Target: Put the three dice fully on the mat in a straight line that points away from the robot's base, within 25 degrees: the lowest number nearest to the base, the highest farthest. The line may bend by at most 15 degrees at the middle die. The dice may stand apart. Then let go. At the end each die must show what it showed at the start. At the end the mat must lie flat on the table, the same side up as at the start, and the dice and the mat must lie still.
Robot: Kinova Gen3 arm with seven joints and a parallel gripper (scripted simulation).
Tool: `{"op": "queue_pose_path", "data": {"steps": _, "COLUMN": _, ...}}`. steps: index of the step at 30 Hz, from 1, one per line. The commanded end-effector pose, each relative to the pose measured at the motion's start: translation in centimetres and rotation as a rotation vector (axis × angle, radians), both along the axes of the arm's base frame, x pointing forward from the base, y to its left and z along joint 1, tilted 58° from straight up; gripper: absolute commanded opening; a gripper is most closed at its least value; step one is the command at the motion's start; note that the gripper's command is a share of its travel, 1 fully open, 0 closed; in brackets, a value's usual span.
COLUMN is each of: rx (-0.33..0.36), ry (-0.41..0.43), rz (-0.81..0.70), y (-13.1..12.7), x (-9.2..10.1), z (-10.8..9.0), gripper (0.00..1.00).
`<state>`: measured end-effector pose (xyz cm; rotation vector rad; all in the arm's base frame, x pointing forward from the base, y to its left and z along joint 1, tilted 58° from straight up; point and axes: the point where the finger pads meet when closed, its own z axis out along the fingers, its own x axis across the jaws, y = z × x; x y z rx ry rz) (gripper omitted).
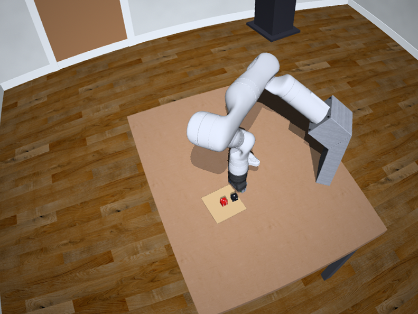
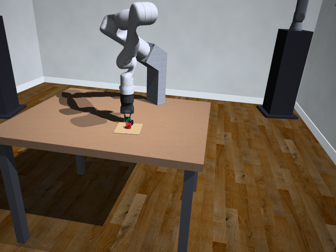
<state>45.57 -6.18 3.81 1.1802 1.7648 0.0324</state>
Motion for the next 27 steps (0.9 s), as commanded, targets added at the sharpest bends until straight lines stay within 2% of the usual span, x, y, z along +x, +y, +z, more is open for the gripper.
{"op": "queue_pose_path", "data": {"steps": 1, "rx": 0.0, "ry": 0.0, "rz": 0.001, "y": 0.0, "x": 0.0, "z": 0.0, "gripper": 0.49}}
{"op": "queue_pose_path", "data": {"steps": 16, "rx": 0.0, "ry": 0.0, "rz": 0.001, "y": 0.2, "x": -0.3, "z": 0.2, "gripper": 0.49}}
{"op": "queue_pose_path", "data": {"steps": 21, "rx": 0.0, "ry": 0.0, "rz": 0.001, "y": 1.0, "x": -1.5, "z": 1.1, "gripper": 0.49}}
{"op": "queue_pose_path", "data": {"steps": 27, "rx": 0.0, "ry": 0.0, "rz": 0.001, "y": 2.5, "x": -4.0, "z": 2.9, "gripper": 0.49}}
